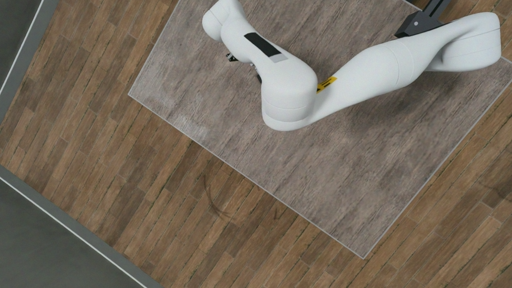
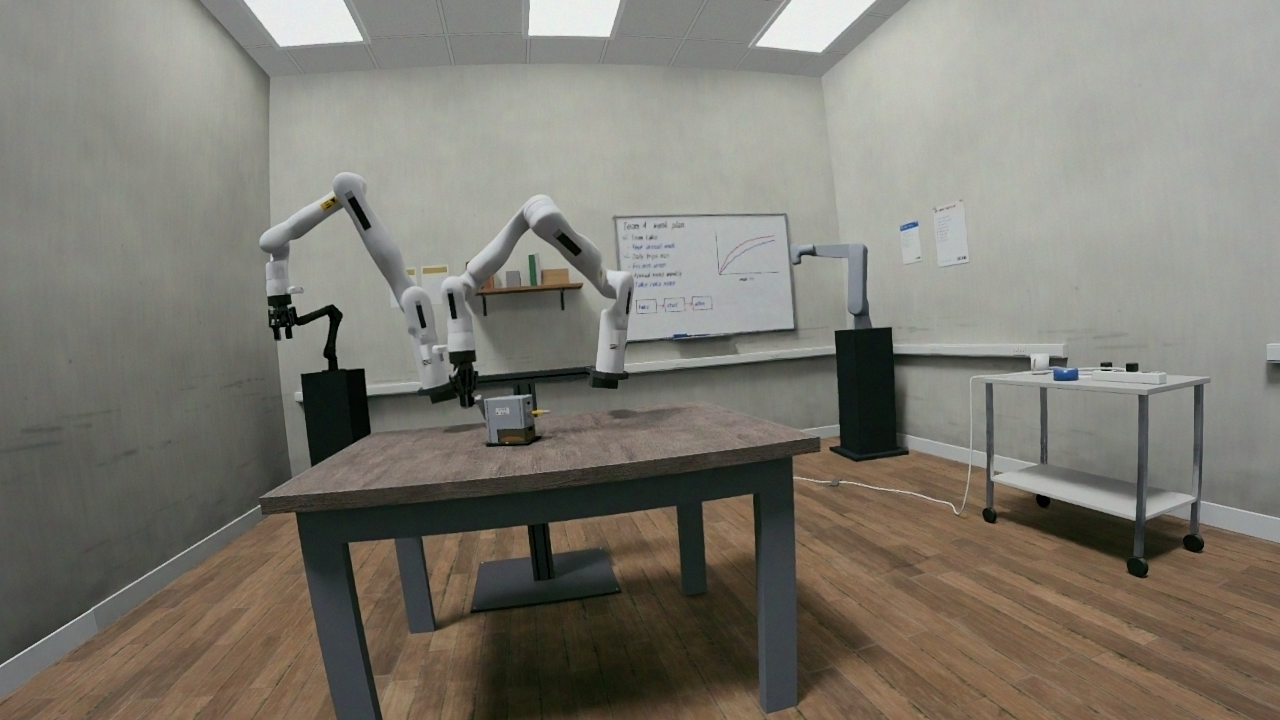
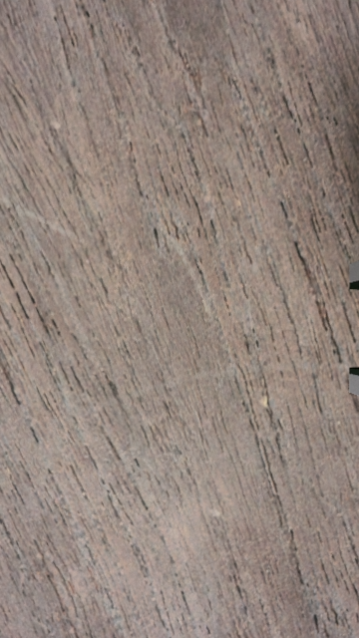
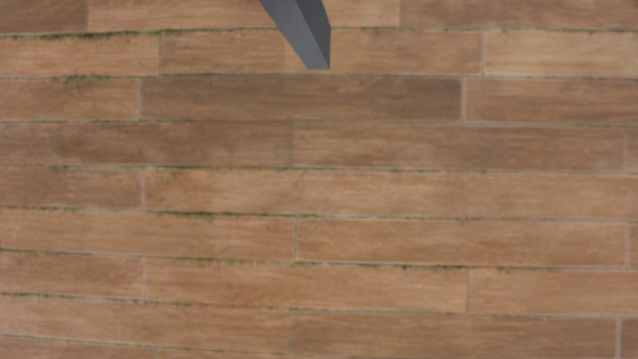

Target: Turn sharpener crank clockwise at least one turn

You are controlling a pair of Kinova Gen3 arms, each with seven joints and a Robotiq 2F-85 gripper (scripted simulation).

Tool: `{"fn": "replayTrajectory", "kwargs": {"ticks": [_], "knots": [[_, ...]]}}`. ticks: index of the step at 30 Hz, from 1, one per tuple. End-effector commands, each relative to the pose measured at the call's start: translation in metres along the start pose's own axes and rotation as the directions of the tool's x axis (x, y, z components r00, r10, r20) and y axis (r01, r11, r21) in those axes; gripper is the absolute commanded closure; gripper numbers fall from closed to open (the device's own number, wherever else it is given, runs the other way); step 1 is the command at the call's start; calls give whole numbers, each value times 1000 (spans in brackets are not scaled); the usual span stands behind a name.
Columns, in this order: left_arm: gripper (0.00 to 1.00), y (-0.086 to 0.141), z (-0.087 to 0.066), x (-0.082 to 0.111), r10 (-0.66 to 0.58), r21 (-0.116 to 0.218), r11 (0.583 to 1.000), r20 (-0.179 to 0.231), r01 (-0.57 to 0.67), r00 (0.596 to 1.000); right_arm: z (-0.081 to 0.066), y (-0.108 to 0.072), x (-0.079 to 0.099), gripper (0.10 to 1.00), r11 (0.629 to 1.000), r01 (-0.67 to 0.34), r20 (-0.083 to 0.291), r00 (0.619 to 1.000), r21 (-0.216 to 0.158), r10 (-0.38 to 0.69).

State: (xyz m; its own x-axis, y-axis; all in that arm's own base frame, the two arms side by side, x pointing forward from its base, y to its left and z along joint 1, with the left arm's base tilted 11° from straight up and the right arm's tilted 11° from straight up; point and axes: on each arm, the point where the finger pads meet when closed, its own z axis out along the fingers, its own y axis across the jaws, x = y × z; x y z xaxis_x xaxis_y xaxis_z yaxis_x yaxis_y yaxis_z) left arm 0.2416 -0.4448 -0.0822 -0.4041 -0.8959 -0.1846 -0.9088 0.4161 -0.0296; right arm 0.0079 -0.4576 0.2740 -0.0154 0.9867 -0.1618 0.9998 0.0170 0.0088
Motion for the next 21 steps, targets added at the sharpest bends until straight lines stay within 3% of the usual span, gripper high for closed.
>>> {"fn": "replayTrajectory", "kwargs": {"ticks": [1,21], "knots": [[902,-4,1,1,0,2,1000,-1,0,1000,-1,0,0,99,1000,0,2,1000,0,0],[902,-19,19,1,0,2,1000,-1,0,1000,-1,0,0,99,1000,0,2,1000,0,0]]}}
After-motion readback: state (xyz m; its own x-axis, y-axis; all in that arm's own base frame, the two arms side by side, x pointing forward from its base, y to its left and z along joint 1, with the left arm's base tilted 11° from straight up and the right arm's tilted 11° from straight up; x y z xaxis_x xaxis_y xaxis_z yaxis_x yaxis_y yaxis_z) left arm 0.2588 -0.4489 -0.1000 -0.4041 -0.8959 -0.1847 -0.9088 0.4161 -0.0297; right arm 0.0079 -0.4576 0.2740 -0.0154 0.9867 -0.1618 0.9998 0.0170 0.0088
